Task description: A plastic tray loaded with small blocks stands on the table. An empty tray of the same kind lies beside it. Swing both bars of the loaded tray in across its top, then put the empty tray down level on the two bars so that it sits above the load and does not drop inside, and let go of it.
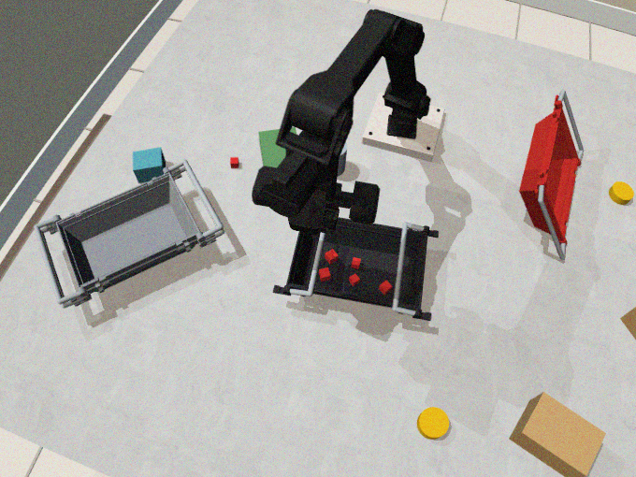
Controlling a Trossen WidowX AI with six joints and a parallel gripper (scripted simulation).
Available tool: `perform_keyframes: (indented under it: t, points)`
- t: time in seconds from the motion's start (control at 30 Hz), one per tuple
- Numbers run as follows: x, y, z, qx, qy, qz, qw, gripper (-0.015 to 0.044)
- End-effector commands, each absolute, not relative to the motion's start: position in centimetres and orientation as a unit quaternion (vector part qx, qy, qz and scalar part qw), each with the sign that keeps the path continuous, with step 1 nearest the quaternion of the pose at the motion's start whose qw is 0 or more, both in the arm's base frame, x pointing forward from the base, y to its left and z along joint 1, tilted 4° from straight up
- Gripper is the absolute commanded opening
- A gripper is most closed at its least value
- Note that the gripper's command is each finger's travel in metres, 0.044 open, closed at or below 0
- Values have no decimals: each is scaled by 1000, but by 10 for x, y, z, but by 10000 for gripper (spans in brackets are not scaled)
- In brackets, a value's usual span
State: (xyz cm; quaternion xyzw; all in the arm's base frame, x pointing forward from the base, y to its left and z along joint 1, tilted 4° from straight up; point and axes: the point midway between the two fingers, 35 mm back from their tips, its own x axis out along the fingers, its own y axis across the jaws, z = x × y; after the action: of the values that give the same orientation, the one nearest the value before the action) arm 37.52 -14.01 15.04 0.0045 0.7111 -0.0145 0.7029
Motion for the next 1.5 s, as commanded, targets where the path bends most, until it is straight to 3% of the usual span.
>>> perform_keyframes:
  t: [0.0,0.43,0.63,0.9,1.2,1.47]
  points:
    - [376,-134,144,-4,715,-4,700,0]
    - [376,65,170,-319,619,312,646,0]
    - [336,157,183,-457,514,463,559,0]
    - [245,254,200,-608,320,626,369,0]
    - [120,310,217,-684,66,717,117,0]
    - [118,311,217,-685,61,717,112,0]
